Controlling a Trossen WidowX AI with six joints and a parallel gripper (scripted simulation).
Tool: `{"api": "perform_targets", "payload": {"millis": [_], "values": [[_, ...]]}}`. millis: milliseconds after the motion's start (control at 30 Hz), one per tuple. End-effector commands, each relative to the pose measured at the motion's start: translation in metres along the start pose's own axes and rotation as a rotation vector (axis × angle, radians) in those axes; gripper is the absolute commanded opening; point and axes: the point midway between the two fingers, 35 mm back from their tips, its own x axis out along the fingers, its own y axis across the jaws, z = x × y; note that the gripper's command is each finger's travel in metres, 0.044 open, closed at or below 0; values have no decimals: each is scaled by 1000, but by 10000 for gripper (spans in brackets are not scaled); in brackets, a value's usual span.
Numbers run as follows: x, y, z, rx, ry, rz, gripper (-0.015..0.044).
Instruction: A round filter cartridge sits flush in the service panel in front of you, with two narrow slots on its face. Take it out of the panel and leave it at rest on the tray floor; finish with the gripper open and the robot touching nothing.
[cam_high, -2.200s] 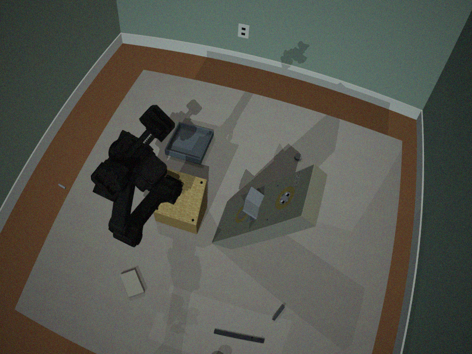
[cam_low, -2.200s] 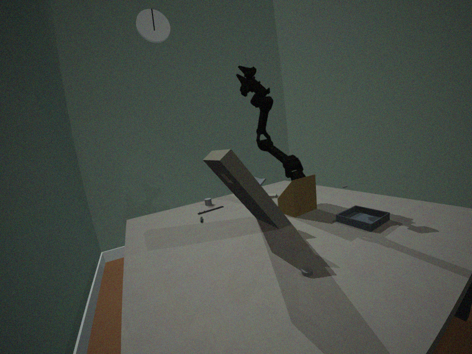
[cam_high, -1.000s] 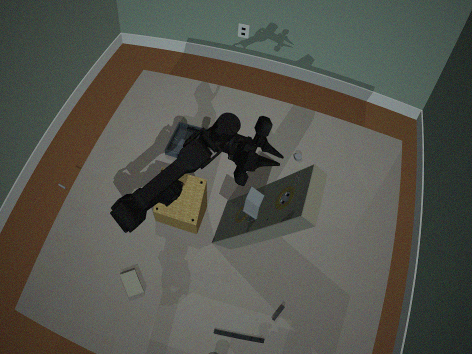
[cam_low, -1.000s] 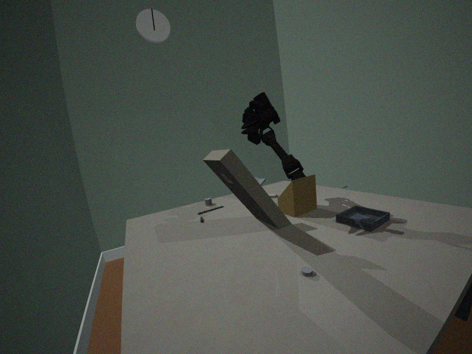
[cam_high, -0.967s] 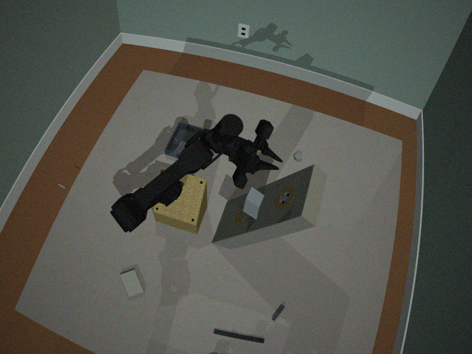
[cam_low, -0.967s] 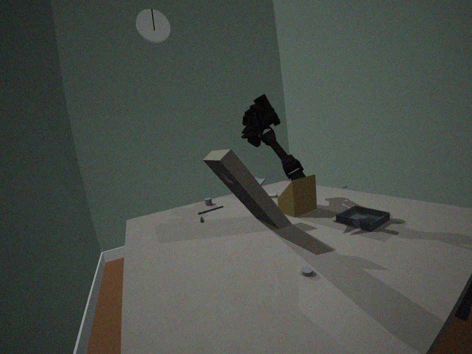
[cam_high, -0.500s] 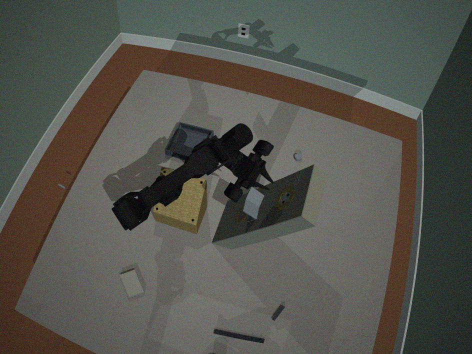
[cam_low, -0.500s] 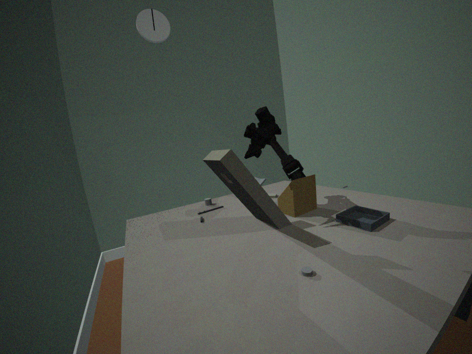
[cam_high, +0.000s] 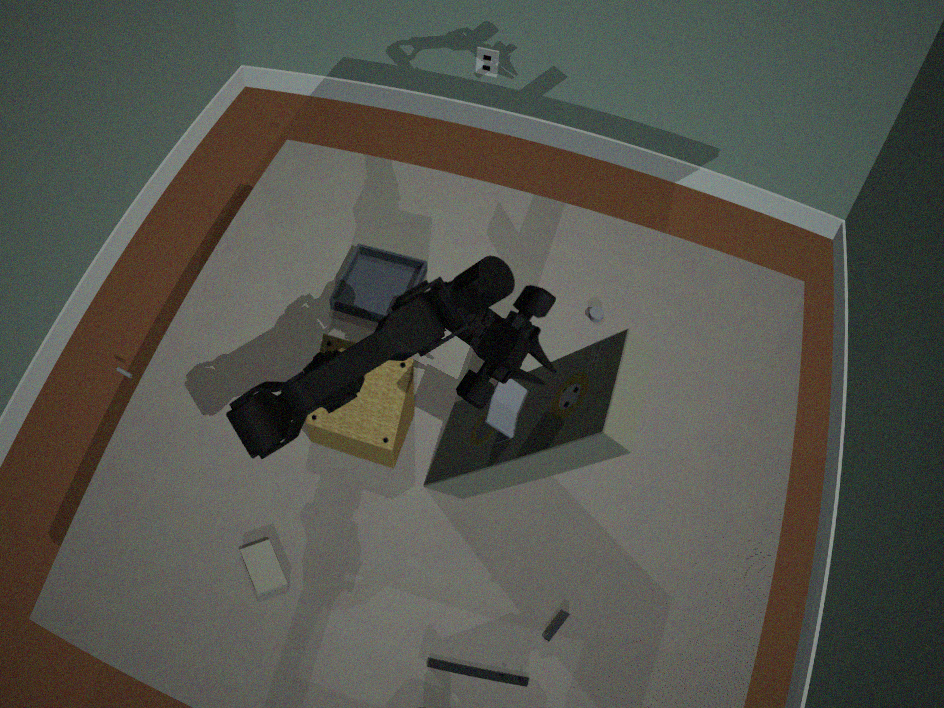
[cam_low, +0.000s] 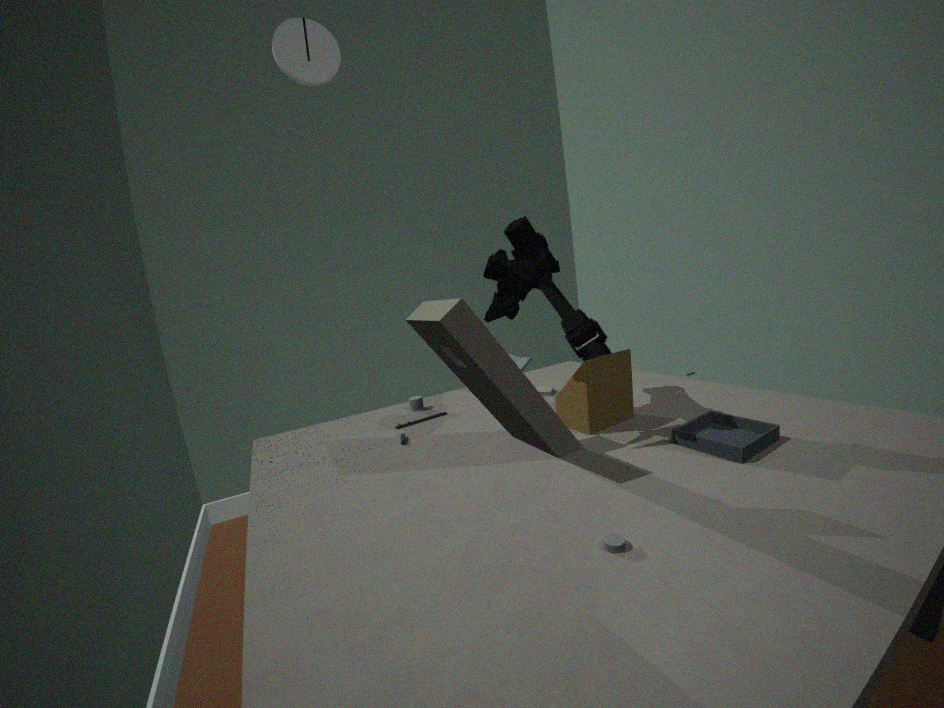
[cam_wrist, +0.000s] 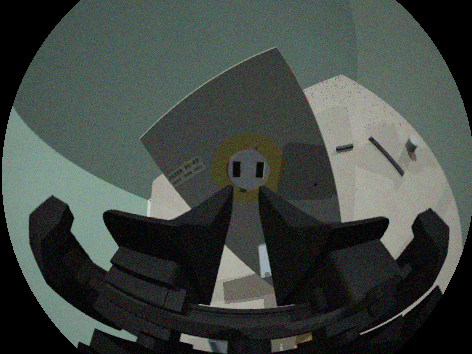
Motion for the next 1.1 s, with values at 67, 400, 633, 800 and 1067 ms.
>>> {"api": "perform_targets", "payload": {"millis": [67, 400, 633, 800, 1067], "values": [[11, -1, -3, -9, 7, -4, 94], [28, -2, -2, -8, 5, -4, 94], [39, -3, -2, -9, 0, -4, 94], [43, -4, -2, -10, -3, -4, 94], [43, -5, -4, -10, -3, -4, 94]]}}
